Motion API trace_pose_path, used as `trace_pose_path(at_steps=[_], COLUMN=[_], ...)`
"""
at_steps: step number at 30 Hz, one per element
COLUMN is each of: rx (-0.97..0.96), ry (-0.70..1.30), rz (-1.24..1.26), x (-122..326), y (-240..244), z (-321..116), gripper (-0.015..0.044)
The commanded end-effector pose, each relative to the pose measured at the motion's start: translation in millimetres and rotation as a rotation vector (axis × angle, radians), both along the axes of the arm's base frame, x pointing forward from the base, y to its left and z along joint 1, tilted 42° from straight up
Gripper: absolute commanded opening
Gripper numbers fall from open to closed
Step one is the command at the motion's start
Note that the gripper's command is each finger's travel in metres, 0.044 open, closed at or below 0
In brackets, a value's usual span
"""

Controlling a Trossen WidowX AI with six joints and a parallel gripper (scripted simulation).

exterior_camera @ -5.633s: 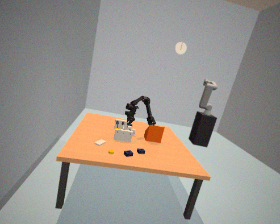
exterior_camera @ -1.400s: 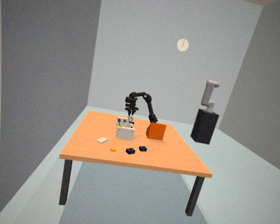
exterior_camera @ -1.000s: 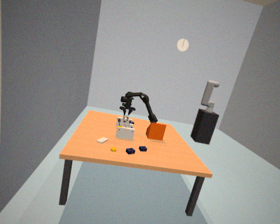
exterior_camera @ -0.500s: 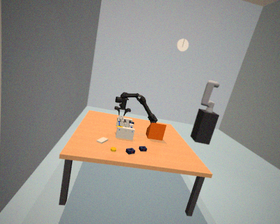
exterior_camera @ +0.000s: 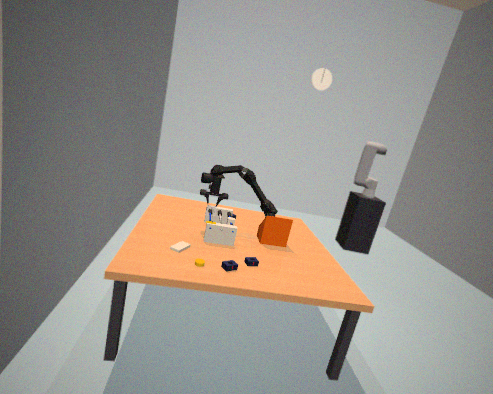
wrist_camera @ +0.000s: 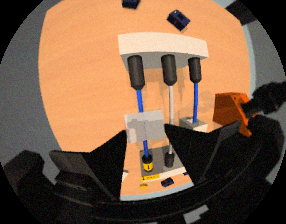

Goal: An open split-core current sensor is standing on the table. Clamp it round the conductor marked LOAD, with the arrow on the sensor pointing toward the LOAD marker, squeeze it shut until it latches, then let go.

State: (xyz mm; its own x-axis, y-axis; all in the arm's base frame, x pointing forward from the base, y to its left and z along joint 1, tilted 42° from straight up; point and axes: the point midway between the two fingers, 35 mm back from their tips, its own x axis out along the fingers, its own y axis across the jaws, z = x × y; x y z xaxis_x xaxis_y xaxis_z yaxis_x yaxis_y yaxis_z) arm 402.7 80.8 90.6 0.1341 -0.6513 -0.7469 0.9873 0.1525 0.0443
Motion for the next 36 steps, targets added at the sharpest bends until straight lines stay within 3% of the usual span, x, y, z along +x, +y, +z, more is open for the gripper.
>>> trace_pose_path(at_steps=[1,36], rx=[-0.005,-0.001], ry=[0.001,0.001], rz=[0.001,-0.001], x=[1,5], y=[-6,-25], z=[-5,-28], gripper=[0.0000,0.0000])
